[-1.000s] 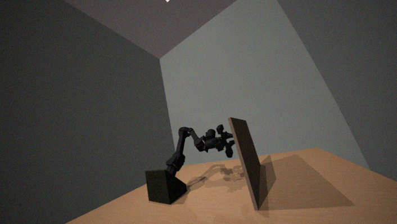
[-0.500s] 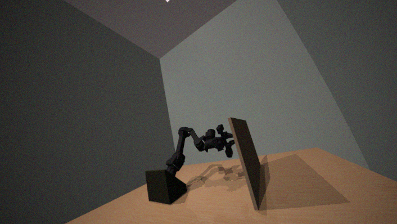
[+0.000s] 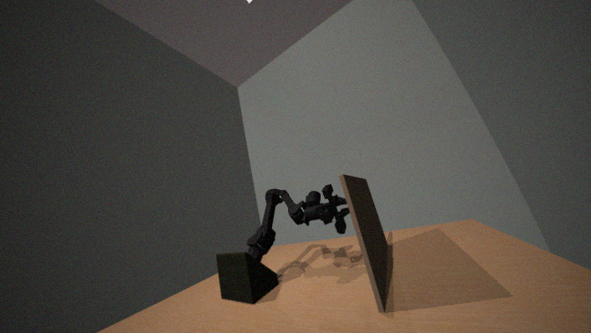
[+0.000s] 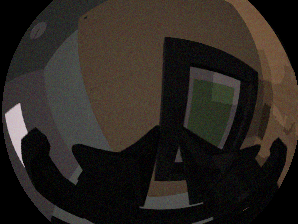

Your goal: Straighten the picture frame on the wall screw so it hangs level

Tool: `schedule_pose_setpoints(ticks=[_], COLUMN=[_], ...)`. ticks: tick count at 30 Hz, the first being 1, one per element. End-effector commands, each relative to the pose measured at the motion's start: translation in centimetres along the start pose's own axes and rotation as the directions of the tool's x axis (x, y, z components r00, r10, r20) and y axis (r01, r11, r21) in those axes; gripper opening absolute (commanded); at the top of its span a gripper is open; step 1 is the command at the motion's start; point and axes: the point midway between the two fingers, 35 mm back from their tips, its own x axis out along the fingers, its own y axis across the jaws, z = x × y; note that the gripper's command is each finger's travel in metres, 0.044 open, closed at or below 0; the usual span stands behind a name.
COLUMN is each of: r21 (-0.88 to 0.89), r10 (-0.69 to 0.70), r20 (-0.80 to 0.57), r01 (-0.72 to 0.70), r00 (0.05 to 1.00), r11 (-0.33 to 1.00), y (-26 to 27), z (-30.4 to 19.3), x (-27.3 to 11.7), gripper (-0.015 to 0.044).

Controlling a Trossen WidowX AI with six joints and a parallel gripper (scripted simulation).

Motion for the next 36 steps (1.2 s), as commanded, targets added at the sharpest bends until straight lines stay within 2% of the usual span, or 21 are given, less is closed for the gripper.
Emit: schedule_pose_setpoints(ticks=[1,36], r21=[0.005,0.005], r10=[0.014,0.014], r20=[0.003,0.003], r01=[-0.014,-0.014], r00=[1.0,1.0], r11=[1.0,1.0], y=[0.56,0.81], z=[0.05,0.05], x=[0.01,0.01], gripper=[0.0,0.0])
